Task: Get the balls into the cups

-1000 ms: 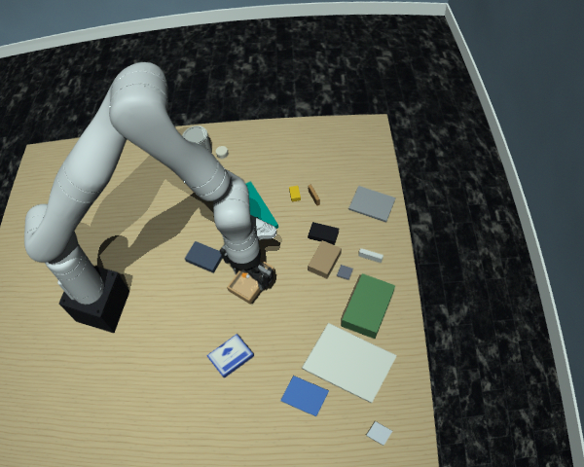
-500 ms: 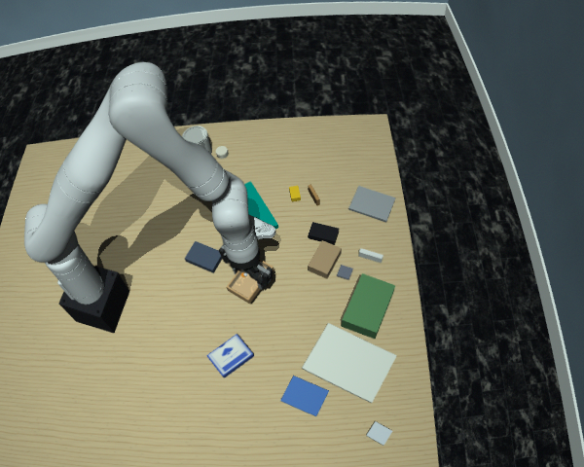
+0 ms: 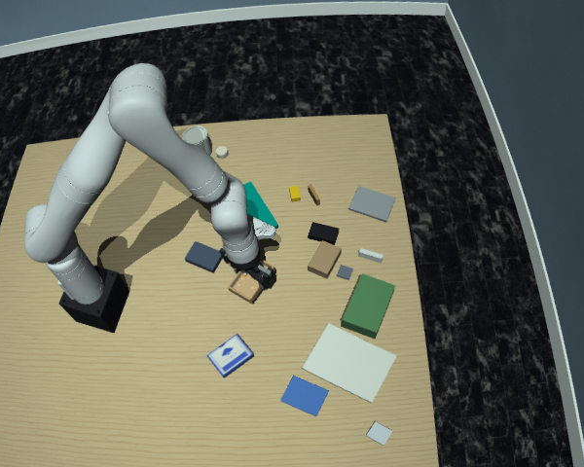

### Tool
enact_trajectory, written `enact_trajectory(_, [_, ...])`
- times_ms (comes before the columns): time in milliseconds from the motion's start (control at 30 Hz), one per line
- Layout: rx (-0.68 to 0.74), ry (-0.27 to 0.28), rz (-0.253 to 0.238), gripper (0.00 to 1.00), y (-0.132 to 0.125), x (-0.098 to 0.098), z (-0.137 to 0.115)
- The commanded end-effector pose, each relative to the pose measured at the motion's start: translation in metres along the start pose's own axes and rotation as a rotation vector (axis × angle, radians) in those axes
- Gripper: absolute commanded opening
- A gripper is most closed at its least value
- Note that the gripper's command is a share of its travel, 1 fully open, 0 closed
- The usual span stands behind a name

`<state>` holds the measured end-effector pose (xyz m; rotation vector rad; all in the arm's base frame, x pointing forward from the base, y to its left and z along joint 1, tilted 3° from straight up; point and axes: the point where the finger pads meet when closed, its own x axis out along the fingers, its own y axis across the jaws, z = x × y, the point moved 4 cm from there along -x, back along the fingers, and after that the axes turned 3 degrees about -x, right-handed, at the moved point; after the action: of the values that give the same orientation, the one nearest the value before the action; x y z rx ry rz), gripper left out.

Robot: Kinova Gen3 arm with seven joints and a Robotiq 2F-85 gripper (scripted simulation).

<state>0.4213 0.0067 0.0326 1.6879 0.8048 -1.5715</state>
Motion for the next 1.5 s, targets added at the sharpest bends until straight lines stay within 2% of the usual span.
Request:
enact_trajectory(0, [0.005,0.000,0.008,0.71,-0.0017,-0.0014,0.0026])
enact_trajectory(100, [0.005,0.011,0.003,0.71,-0.0013,-0.0014,0.0033])
enact_trajectory(233, [0.005,0.002,0.004,0.71,-0.0014,-0.0014,0.0027])
enact_trajectory(267, [0.005,-0.004,-0.011,0.71,-0.0005,-0.0014,0.0024])
enact_trajectory(533, [0.005,-0.025,-0.027,0.71,0.0004,-0.0014,0.0011])
enact_trajectory(800, [0.005,-0.028,-0.020,0.71,0.0000,-0.0014,0.0010])
enact_trajectory(833, [0.005,-0.038,-0.006,0.71,-0.0008,-0.0014,0.0003])
enact_trajectory(933, [0.005,-0.013,-0.008,0.71,-0.0006,-0.0014,0.0018])
enact_trajectory(967, [0.005,-0.025,0.005,0.71,-0.0014,-0.0014,0.0011])
enact_trajectory(1000, [0.005,-0.029,-0.012,0.71,-0.0004,-0.0014,0.0009])
enact_trajectory(1067, [0.005,-0.011,0.006,0.71,-0.0015,-0.0014,0.0019])
enact_trajectory(1167, [0.005,-0.013,0.004,0.71,-0.0014,-0.0014,0.0018])
enact_trajectory(1367, [0.005,-0.012,-0.004,0.71,-0.0009,-0.0014,0.0019])
enact_trajectory(1433, [0.005,-0.013,-0.035,0.71,0.0010,-0.0014,0.0018])
enact_trajectory(1467, [0.005,-0.016,-0.027,0.71,0.0005,-0.0014,0.0017])
